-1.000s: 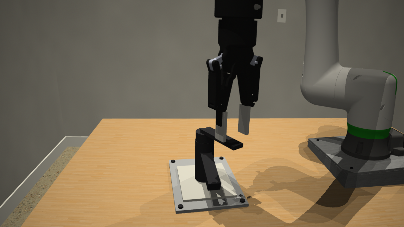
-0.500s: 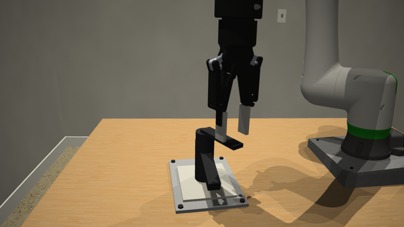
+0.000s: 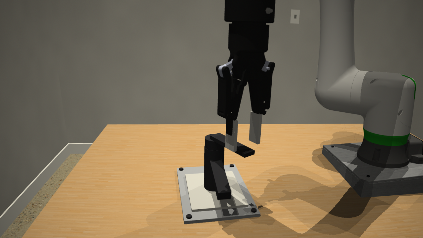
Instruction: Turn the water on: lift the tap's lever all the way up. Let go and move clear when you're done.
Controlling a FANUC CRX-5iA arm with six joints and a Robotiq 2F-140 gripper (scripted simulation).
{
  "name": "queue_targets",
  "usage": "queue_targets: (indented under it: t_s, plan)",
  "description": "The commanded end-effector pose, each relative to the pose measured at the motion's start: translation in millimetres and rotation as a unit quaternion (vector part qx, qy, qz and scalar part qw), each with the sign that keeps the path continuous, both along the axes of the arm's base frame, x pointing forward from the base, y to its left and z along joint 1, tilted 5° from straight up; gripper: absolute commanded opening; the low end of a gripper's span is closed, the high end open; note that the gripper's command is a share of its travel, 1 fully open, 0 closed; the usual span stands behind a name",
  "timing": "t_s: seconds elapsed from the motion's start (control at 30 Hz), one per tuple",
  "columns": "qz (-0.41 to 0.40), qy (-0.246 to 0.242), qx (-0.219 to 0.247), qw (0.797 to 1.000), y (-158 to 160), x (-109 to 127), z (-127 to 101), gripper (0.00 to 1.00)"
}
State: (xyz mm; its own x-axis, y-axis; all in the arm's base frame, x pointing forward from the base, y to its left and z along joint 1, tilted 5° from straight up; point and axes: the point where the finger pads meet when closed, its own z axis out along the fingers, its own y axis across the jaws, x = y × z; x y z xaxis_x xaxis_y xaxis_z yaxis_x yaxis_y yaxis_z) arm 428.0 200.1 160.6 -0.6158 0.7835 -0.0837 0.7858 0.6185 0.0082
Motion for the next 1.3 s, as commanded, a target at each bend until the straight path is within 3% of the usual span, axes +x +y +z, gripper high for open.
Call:
queue_targets:
  t_s: [0.0, 1.27]
  plan:
    - [0.000, 0.000, 0.000, 1.000, -0.1, 0.3, -2.7, 0.39]
    - [0.000, 0.000, 0.000, 1.000, -2.4, 2.5, -40.2, 0.39]
